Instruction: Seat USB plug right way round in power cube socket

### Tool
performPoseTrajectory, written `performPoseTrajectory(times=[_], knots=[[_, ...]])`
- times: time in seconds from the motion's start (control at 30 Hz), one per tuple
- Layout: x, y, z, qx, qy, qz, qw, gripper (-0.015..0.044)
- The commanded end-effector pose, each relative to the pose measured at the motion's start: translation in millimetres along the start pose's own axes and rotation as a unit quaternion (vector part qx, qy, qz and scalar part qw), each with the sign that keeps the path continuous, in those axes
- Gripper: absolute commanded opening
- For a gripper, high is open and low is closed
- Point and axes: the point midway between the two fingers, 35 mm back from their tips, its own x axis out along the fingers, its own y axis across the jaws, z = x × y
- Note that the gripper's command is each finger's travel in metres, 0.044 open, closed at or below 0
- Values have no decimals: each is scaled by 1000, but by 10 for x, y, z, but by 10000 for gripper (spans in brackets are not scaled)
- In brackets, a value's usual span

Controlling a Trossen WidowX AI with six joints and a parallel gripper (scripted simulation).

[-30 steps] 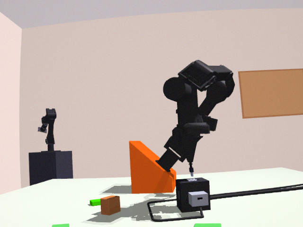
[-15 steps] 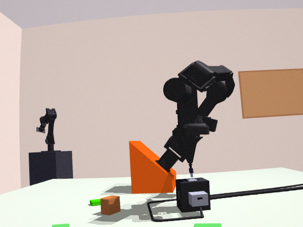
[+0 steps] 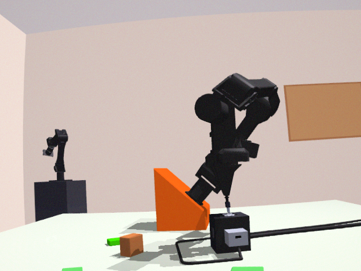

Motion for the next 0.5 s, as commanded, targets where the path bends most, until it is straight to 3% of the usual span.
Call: performPoseTrajectory(times=[0.0, 0.47], knots=[[5, 1, -8, 1, 2, 0, 1000, 0], [21, 1, -7, 1, 2, 0, 1000, 0]])
